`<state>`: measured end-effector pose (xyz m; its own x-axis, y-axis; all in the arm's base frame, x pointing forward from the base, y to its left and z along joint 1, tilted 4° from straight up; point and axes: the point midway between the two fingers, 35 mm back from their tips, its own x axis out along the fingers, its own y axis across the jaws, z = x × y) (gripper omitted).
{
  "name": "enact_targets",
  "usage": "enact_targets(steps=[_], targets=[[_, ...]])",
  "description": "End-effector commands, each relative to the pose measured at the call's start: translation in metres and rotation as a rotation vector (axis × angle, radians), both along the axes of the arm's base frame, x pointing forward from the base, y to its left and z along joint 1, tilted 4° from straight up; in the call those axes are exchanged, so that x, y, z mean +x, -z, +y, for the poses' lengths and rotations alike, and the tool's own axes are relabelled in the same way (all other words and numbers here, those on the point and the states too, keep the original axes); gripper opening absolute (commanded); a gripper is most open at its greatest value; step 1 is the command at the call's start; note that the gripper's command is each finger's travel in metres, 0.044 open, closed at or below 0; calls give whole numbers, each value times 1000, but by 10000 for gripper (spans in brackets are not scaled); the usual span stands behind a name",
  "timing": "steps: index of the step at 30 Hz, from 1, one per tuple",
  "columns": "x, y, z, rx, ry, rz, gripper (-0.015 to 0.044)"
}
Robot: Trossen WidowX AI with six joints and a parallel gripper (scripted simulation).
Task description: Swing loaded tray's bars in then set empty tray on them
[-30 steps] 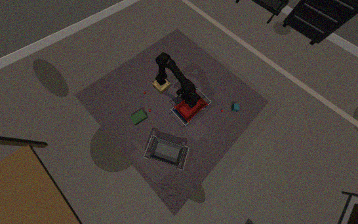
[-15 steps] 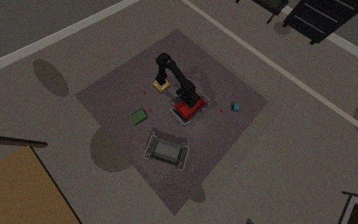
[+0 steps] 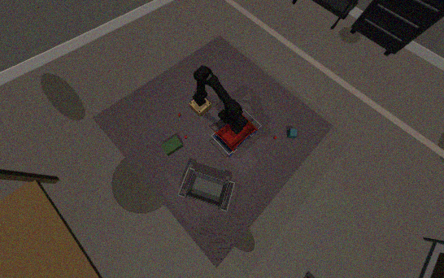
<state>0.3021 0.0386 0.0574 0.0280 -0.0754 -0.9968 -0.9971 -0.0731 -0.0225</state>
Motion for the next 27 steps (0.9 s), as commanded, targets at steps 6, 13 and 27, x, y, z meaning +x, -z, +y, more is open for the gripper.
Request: enact_targets(steps=[6, 13, 27], targets=[[0, 0, 0, 0, 0, 0, 440], [1, -3, 0, 0, 0, 0, 440], [3, -77, 7, 2, -2, 1, 440]])
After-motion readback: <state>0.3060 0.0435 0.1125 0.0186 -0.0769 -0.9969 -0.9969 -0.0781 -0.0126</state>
